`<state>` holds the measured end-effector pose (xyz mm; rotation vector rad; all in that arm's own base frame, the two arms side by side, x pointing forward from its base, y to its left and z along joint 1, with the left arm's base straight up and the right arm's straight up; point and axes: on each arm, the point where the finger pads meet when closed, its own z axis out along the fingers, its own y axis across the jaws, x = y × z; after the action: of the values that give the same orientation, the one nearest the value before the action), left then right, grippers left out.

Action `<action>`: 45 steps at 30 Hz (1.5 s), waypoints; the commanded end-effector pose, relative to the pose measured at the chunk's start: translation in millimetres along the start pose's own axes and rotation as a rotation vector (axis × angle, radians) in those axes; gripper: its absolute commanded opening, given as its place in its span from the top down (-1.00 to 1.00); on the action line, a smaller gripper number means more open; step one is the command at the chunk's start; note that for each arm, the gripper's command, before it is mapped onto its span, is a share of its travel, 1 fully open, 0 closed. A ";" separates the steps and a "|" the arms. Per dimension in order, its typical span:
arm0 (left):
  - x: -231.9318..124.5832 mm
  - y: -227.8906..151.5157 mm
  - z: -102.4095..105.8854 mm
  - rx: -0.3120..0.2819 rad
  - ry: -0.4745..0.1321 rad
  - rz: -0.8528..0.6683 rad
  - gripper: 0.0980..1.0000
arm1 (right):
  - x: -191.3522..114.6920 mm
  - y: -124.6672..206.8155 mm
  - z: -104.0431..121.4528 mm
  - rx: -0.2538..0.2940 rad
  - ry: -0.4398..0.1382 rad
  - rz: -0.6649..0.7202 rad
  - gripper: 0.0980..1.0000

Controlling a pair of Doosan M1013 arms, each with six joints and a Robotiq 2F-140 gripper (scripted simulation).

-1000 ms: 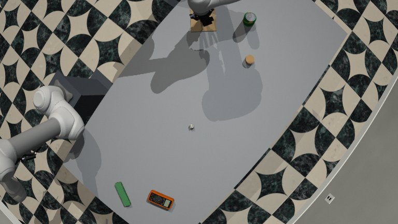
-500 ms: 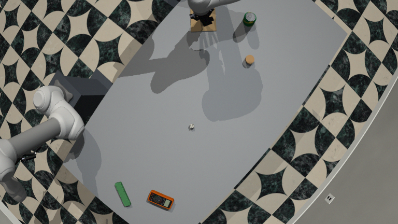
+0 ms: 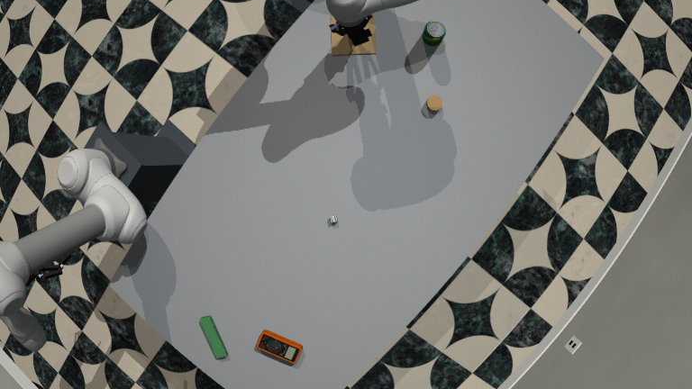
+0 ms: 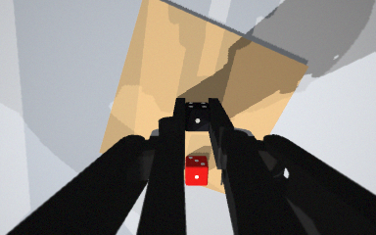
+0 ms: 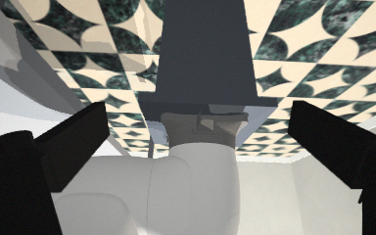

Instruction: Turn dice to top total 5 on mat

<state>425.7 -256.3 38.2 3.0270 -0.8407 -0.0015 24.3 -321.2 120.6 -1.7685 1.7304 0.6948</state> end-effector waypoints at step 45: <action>0.4 -0.1 -17.5 0.000 0.001 0.000 0.57 | 0.0 -0.1 -0.5 0.000 0.001 0.000 -1.00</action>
<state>425.7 -256.3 47.7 3.0270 -0.8407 -0.0017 24.3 -321.2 120.6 -1.7685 1.7304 0.6948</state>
